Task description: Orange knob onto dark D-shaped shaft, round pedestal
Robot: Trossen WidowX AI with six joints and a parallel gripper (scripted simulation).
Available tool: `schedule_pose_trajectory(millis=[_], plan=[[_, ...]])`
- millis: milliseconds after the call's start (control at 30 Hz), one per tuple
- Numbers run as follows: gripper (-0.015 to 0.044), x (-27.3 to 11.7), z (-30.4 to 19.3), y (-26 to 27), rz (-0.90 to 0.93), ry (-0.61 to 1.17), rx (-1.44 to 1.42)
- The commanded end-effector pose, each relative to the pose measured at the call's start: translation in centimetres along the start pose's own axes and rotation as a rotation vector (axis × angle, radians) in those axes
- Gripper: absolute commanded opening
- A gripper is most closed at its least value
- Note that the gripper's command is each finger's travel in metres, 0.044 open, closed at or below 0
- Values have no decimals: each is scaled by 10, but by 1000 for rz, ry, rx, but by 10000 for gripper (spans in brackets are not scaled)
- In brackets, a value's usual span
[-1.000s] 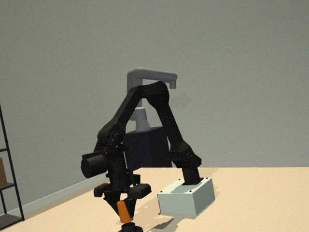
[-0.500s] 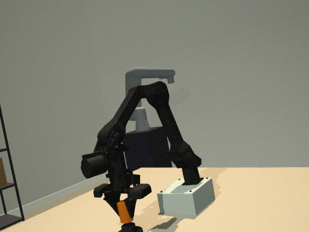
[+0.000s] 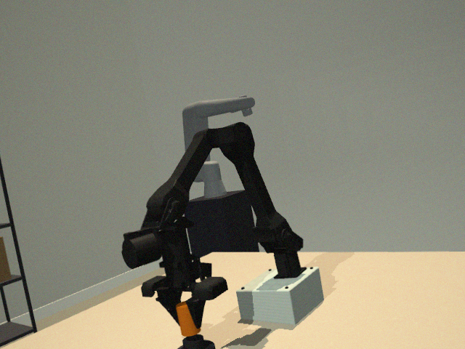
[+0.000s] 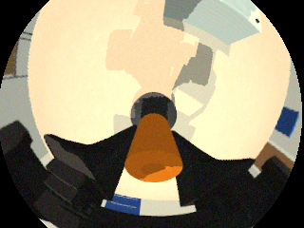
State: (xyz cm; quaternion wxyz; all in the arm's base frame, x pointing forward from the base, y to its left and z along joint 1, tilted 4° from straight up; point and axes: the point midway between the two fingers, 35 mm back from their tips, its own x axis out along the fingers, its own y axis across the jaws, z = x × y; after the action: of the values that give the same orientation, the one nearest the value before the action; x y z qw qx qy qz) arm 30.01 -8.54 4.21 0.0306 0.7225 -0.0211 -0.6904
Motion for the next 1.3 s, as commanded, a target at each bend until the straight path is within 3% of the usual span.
schedule_pose_trajectory(millis=[0, 1133, 1267], plan=[[0, 0, 1, 0, 0, 4, -2], [0, 14, 1, 0, 1, 4, 2], [105, 14, 1, 0, 1, 4, 2]])
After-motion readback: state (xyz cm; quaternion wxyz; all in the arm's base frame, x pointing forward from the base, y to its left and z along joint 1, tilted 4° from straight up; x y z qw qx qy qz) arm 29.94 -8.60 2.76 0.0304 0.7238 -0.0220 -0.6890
